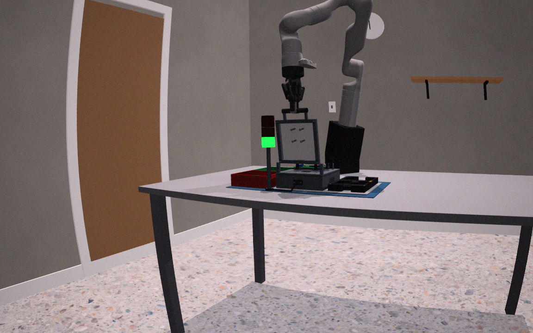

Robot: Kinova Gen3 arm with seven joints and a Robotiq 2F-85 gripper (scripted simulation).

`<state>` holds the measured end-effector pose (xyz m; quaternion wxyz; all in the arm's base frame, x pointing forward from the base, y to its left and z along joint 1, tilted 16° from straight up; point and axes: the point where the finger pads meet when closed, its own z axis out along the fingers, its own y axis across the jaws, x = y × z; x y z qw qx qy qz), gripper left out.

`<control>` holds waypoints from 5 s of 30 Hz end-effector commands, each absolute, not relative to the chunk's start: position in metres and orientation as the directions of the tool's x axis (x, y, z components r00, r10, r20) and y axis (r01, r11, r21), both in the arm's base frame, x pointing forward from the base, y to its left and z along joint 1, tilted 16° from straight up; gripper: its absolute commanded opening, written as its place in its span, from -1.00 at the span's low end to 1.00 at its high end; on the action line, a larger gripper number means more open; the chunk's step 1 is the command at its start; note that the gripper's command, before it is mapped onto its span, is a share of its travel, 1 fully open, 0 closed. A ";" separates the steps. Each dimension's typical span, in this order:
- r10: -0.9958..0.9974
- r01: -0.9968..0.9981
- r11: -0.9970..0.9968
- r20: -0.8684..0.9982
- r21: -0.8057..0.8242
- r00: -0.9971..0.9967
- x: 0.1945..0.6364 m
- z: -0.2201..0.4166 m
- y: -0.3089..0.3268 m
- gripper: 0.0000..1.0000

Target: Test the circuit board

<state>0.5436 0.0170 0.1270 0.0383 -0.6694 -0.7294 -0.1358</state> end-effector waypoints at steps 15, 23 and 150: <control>0.967 0.986 0.067 0.234 0.153 -0.102 0.550 0.124 0.019 -1.00; 0.967 0.986 0.067 0.234 0.153 -0.102 0.550 0.124 0.019 -1.00; 0.967 0.986 0.067 0.234 0.153 -0.102 0.498 0.172 0.001 1.00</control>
